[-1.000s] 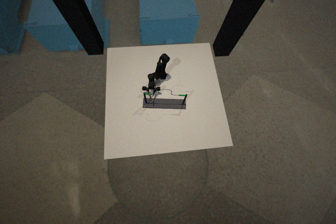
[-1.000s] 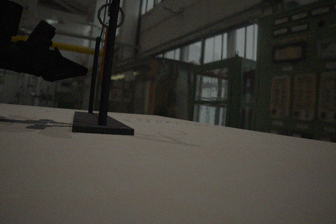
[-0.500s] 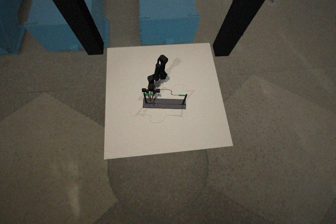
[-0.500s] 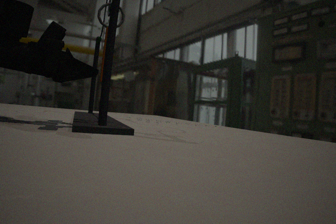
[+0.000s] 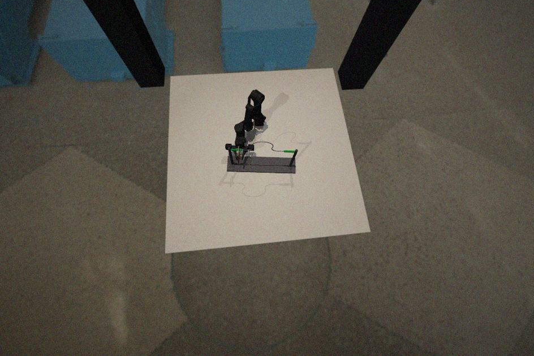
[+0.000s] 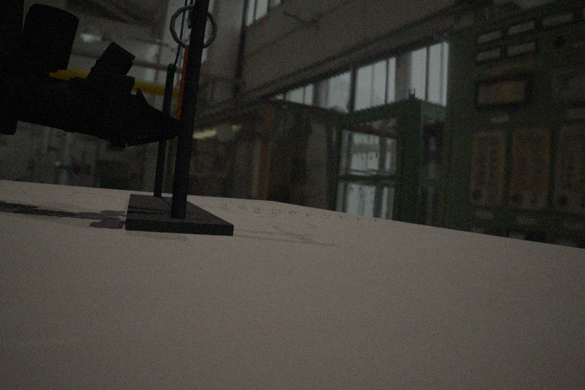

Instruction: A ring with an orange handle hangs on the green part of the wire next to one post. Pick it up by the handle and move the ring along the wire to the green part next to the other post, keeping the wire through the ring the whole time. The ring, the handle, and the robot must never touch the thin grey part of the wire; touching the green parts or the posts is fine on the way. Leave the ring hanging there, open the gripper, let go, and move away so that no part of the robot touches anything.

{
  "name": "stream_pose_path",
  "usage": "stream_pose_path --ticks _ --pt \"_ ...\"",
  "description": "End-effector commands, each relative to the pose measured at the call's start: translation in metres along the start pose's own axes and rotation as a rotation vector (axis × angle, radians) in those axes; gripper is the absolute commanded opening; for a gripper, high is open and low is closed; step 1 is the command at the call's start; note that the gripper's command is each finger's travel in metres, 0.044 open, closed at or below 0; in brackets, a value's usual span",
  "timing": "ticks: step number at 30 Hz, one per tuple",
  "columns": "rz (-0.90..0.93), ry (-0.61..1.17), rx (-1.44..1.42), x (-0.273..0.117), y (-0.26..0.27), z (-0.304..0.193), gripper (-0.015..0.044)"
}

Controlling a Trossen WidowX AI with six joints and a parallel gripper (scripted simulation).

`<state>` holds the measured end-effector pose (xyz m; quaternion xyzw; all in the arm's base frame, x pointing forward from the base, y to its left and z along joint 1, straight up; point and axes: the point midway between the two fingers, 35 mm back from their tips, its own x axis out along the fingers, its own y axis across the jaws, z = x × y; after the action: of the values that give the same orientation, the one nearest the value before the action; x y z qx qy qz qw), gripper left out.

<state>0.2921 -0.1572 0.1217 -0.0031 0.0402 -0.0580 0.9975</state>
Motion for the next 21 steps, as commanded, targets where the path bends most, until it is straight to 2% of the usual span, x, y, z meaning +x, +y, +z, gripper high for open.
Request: stream_pose_path --ticks 1,21 --pt "-0.002 -0.007 -0.001 0.009 0.000 0.002 0.0160" --pt "-0.002 -0.010 0.000 0.025 0.002 0.001 0.0160"
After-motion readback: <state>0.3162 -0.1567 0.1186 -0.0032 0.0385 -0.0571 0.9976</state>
